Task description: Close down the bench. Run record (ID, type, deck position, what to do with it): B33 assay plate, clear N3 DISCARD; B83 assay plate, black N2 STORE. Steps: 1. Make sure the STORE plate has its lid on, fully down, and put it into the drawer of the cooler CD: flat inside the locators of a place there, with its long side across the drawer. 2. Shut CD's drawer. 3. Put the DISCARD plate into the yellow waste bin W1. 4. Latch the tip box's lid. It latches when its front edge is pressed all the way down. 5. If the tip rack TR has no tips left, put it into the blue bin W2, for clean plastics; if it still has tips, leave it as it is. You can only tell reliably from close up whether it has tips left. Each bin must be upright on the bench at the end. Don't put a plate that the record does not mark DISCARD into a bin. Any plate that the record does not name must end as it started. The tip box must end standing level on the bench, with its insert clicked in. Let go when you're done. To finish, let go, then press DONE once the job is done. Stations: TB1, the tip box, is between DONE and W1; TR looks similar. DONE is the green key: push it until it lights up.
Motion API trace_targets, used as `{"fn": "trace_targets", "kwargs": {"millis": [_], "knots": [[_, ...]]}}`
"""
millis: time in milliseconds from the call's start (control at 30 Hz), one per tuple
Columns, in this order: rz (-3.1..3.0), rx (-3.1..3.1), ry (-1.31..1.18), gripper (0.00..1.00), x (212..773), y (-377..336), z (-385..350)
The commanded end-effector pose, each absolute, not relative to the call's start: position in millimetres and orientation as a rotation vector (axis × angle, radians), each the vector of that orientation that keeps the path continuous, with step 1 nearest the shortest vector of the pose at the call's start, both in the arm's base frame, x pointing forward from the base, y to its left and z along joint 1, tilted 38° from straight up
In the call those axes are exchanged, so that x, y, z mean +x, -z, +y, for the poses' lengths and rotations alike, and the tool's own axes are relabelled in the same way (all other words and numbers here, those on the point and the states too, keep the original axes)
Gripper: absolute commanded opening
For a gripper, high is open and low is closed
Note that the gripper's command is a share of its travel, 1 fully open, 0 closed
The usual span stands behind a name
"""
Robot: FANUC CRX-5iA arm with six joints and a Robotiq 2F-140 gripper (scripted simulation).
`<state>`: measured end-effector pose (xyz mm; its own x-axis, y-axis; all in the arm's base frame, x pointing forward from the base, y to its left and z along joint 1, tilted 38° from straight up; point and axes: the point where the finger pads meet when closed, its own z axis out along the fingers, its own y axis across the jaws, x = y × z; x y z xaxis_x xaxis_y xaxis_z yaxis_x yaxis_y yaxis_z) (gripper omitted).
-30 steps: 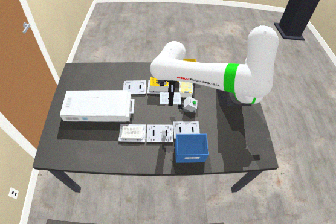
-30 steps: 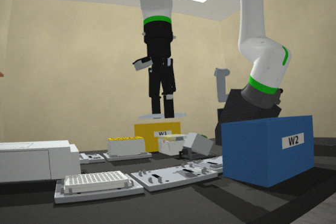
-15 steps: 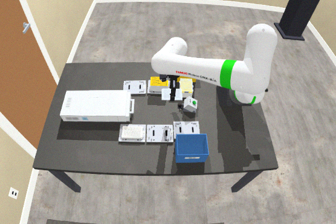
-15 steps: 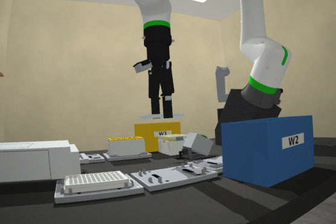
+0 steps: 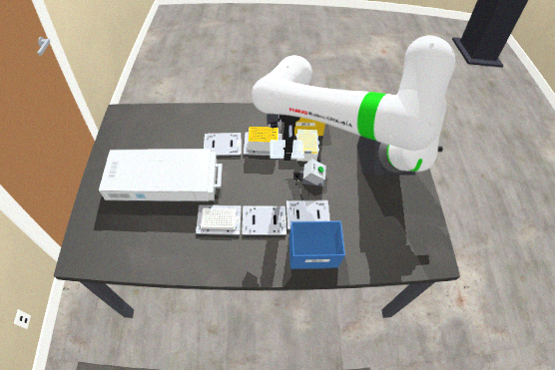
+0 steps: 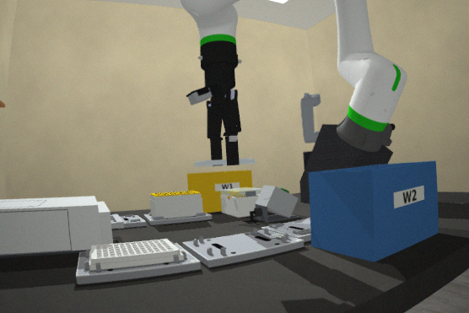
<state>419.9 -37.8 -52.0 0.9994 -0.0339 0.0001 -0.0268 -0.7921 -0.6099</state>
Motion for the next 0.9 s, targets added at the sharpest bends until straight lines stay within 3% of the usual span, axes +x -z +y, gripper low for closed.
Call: {"fn": "trace_targets", "kwargs": {"millis": [0, 867], "knots": [[0.042, -2.486, 0.016, 0.10, 416, 58, -47], [0.042, -2.486, 0.016, 0.10, 395, 92, -90]]}}
